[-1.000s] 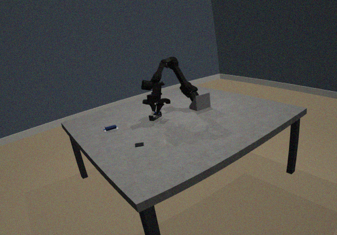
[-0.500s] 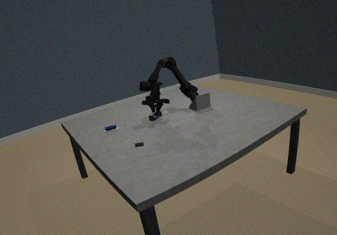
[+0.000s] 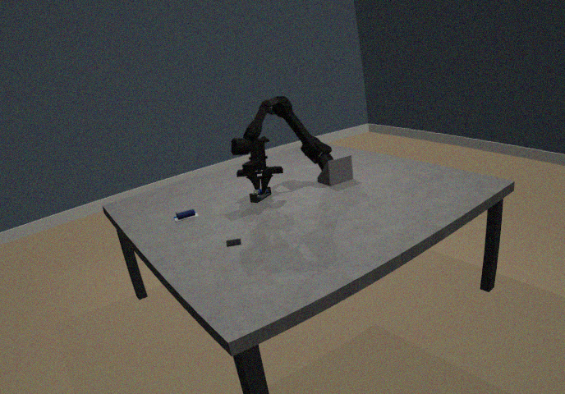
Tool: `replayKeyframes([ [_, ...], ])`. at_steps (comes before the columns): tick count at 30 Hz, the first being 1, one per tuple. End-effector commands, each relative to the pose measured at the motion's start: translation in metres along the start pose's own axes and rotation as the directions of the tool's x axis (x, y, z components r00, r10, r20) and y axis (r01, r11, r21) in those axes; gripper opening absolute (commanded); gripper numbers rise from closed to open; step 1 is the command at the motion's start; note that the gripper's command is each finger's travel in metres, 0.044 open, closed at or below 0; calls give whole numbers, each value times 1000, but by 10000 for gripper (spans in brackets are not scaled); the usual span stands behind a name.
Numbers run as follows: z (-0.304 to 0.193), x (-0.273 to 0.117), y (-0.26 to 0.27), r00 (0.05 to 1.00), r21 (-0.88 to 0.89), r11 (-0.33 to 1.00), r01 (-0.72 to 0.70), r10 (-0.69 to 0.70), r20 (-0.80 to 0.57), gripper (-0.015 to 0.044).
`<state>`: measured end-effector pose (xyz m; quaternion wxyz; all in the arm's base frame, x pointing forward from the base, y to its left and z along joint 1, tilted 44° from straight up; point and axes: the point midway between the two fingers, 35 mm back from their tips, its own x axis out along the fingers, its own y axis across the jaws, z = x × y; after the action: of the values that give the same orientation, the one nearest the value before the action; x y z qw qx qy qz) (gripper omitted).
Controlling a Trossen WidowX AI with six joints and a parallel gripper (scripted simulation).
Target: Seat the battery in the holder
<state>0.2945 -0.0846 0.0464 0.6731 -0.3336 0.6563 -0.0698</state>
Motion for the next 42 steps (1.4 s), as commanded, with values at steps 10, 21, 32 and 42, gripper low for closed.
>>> replayKeyframes([
  [10, -1, 4, 1, 995, 3, 1000, -8, 8, -97, 76],
  [21, 1, 6, 0, 988, 7, 1000, -12, 13, -157, 76],
  [32, 2, 7, -1, 977, 10, 1000, -15, 17, -214, 76],
  [42, 4, 7, -2, 965, 14, 1000, -21, 24, -261, 76],
])
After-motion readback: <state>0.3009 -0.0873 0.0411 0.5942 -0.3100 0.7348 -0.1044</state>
